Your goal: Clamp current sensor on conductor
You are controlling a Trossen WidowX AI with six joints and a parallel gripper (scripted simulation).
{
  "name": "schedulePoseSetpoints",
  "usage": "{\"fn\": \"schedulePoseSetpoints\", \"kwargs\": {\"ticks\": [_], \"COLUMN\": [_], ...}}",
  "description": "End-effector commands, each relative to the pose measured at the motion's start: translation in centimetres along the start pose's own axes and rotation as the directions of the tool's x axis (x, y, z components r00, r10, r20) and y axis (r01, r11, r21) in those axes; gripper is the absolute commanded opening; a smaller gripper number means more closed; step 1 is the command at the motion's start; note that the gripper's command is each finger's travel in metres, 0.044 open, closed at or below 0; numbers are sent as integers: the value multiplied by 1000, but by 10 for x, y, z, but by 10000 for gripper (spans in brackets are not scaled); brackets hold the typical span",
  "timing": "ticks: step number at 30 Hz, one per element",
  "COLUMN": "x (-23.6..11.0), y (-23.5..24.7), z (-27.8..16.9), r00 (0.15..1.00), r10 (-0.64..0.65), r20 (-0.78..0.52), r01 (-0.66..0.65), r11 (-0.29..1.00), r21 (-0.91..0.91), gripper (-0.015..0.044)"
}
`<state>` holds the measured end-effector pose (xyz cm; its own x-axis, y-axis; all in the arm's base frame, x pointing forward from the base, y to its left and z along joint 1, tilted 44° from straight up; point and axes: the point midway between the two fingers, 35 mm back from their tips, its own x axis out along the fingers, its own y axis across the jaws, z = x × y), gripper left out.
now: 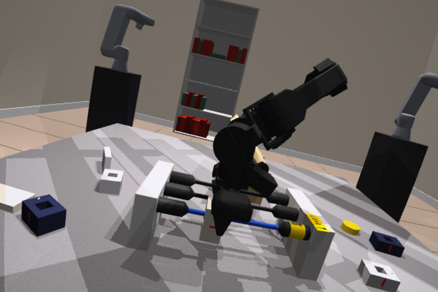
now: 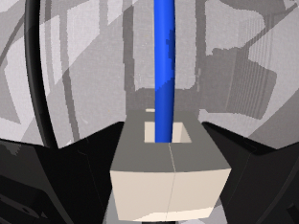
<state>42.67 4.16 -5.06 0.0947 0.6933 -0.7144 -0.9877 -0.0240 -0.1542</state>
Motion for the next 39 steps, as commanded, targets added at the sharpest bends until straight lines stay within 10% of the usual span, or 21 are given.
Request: {"fn": "schedulePoseSetpoints", "kwargs": {"ticks": [1,14,39], "x": [0,-2,-1], "y": [0,0,2], "z": [0,0,0], "r00": [1000,1000,999], "r10": [0,1,-38], "r20": [0,-1,0], "r01": [0,-1,38], "r11": [1000,1000,999], "r21": [0,-2,4], "gripper": [169,4,0]}}
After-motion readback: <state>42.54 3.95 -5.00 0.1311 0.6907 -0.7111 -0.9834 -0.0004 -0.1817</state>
